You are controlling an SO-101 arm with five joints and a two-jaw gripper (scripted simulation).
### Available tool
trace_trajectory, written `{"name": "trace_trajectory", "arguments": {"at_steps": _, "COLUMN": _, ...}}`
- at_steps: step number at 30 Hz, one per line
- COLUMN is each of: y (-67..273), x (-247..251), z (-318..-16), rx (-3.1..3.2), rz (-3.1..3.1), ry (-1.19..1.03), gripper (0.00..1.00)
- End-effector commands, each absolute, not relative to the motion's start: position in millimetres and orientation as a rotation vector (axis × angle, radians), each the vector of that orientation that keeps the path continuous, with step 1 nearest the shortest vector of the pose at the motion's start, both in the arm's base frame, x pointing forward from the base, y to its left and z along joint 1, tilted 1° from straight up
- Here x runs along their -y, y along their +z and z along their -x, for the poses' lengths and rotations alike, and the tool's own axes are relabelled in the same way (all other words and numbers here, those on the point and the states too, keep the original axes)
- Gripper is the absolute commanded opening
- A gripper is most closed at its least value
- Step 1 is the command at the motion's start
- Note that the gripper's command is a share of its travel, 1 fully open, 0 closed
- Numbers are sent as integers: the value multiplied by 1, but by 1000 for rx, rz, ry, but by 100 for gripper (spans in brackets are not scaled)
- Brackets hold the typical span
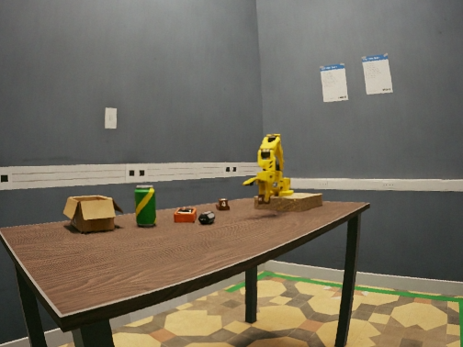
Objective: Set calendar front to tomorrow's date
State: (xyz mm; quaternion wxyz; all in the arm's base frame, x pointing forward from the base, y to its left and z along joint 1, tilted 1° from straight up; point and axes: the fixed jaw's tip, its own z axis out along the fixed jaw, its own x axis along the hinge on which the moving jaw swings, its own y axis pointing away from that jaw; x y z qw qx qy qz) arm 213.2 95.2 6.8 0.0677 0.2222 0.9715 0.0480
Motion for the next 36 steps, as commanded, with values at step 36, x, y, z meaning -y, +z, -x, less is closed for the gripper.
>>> {"name": "trace_trajectory", "arguments": {"at_steps": 36, "y": 9, "x": -99, "z": -208, "rx": -2526, "rz": 52, "ry": 321, "gripper": 0}}
